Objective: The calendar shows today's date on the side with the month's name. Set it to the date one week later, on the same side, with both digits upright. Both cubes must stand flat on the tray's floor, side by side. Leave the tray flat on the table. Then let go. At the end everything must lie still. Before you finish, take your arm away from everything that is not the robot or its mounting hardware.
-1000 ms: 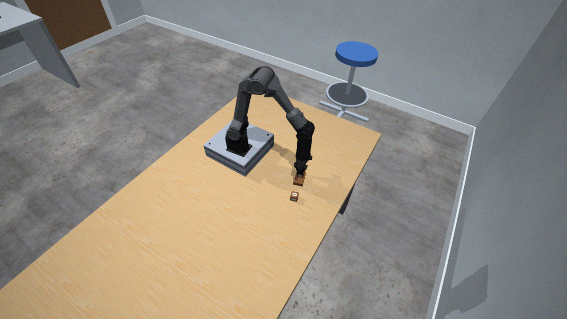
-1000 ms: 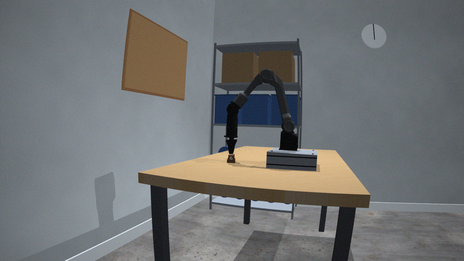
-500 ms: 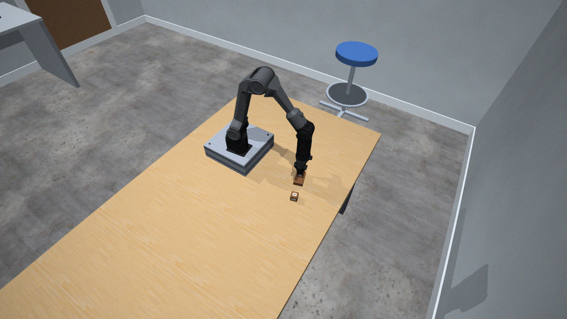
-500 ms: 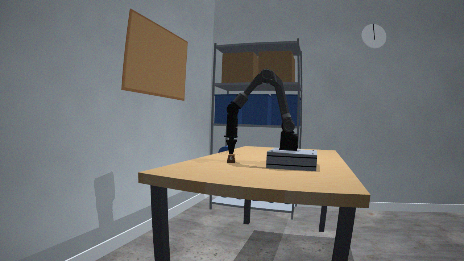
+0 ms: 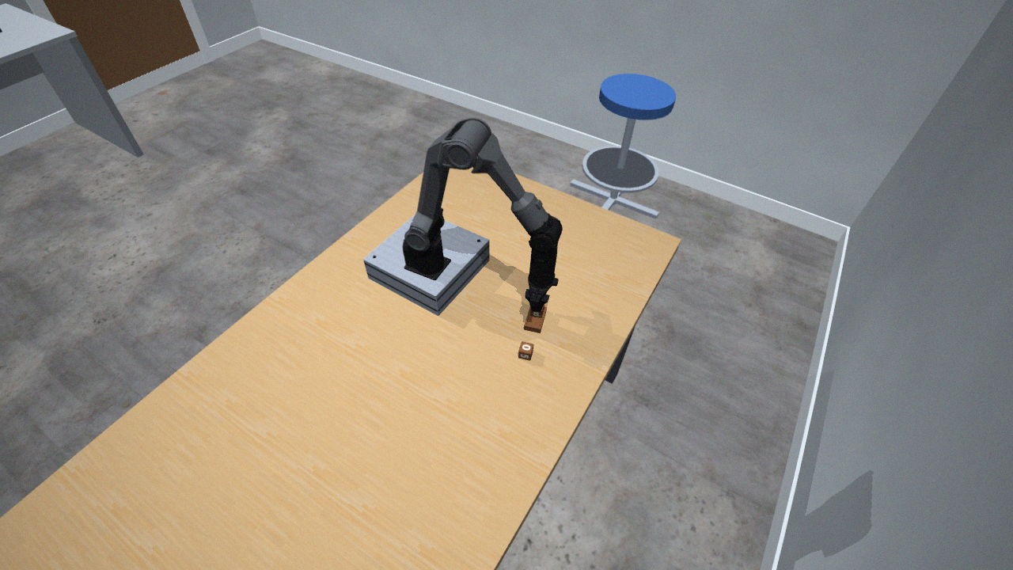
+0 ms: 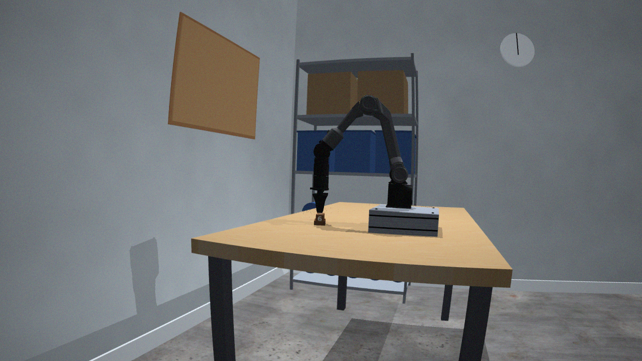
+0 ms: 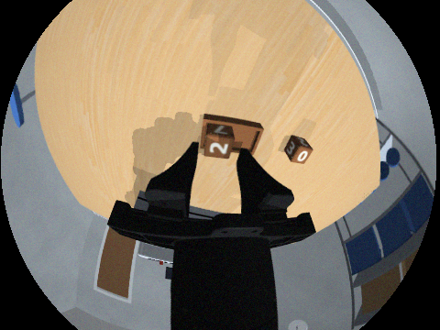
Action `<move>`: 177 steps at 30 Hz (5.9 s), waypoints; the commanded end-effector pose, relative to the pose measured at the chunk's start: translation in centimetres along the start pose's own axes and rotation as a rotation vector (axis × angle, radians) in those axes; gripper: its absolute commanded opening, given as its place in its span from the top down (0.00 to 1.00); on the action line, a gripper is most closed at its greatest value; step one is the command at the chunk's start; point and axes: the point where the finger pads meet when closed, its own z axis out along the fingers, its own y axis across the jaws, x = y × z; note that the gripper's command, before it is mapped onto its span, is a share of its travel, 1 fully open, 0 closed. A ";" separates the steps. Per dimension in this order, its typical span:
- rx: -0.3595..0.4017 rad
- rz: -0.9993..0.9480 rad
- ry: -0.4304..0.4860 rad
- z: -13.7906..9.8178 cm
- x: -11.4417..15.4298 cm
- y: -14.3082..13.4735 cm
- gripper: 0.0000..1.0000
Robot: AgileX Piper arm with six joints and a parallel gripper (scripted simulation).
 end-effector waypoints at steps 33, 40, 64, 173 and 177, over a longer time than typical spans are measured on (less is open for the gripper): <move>-0.001 0.000 0.001 2.8 0.1 0.0 0.39; -0.001 0.000 0.000 2.8 0.0 0.0 0.39; -0.001 0.000 0.000 2.8 0.0 0.0 0.39; -0.001 1.223 -0.001 -6.4 -0.3 7.0 0.65; -0.001 1.408 -0.001 -6.3 -0.2 8.1 0.65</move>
